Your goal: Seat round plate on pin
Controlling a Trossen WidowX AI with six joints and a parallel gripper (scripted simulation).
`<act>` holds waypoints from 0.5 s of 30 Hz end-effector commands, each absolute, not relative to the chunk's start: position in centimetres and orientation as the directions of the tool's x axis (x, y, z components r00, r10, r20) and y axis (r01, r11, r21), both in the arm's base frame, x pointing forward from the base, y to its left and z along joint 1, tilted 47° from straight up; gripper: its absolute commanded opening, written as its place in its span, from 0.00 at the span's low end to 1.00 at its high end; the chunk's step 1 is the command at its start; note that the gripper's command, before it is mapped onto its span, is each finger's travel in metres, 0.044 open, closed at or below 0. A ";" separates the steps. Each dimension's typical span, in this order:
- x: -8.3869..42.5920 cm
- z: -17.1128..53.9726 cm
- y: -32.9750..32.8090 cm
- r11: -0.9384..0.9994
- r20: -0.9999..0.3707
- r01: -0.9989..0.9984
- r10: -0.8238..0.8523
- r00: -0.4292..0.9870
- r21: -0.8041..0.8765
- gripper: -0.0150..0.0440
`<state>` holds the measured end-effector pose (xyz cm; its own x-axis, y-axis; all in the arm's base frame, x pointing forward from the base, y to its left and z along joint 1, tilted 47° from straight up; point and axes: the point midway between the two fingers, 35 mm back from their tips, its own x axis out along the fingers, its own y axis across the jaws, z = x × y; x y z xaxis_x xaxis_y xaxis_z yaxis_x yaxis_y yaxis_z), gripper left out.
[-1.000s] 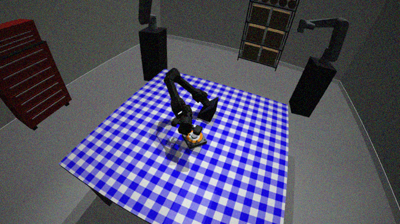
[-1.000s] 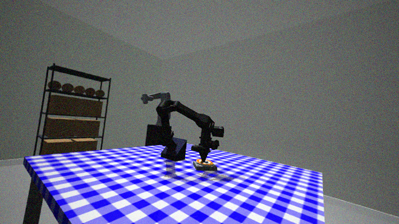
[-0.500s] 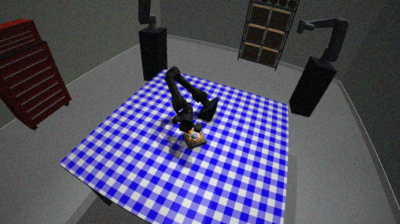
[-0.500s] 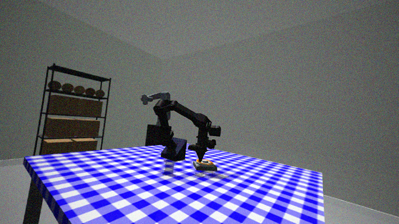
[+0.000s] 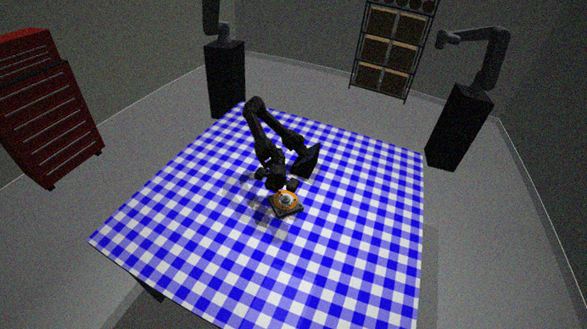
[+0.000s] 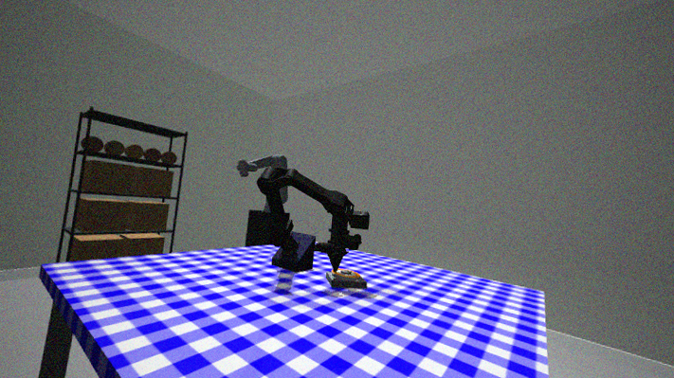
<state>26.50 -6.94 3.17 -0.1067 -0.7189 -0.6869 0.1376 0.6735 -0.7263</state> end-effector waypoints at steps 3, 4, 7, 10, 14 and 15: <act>25.9 3.0 -6.7 0.676 -0.690 0.138 -0.715 -0.112 -0.724 0.25; 25.8 2.9 -6.7 0.676 -0.690 0.138 -0.715 -0.112 -0.724 0.25; 25.7 2.9 -6.6 0.676 -0.690 0.138 -0.715 -0.112 -0.723 0.25; 25.7 3.0 -6.4 0.677 -0.690 0.138 -0.715 -0.112 -0.723 0.25; 26.0 4.1 -5.3 0.678 -0.692 0.137 -0.714 -0.111 -0.722 0.25; 26.0 4.5 -4.9 0.678 -0.692 0.137 -0.714 -0.111 -0.722 0.25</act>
